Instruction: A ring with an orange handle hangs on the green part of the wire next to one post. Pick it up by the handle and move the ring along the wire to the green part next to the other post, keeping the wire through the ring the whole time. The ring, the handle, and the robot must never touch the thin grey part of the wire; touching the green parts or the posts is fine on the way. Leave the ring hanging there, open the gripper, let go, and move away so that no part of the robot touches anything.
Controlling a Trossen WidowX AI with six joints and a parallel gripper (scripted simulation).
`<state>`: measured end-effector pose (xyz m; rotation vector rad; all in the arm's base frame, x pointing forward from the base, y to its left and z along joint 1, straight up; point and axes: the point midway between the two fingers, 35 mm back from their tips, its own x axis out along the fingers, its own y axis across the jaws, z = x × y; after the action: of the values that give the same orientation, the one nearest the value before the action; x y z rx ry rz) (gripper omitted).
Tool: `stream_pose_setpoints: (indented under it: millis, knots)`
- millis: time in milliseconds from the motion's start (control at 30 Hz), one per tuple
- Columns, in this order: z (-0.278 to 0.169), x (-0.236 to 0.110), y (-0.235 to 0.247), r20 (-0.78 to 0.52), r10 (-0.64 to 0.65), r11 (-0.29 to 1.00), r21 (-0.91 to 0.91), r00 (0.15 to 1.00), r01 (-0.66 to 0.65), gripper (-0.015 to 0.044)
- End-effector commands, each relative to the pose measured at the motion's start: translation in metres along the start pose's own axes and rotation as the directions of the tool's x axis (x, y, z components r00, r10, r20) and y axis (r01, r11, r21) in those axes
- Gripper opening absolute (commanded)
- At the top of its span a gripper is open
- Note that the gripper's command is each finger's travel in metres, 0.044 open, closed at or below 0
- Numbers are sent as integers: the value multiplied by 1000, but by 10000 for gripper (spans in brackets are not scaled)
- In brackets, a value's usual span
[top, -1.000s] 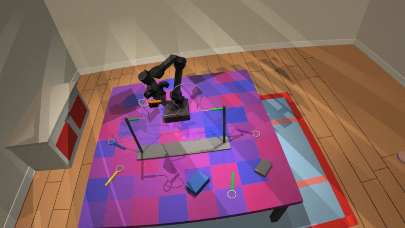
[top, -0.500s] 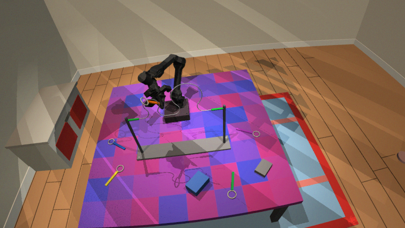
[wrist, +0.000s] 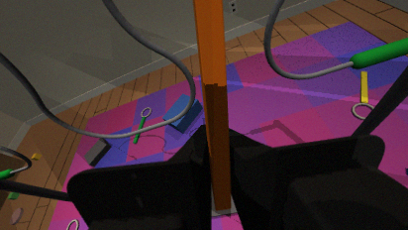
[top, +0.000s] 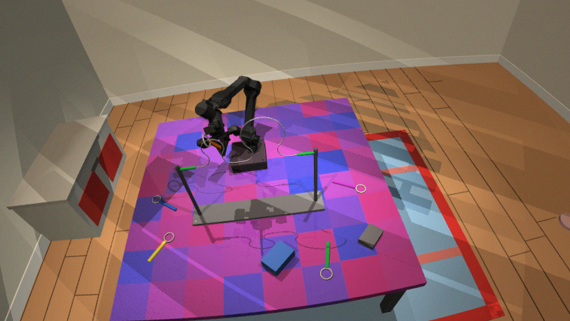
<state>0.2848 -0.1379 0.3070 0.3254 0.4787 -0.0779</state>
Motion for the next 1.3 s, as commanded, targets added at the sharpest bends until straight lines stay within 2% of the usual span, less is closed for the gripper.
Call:
stream_pose_setpoints:
  millis: [0,600,1267]
  knots:
    - [0,0,-6,2,-49,995,-82,999,49,-150]
    - [7,-4,-31,62,-251,870,-423,966,253,-150]
    - [24,-14,-53,204,-417,556,-714,886,426,-150]
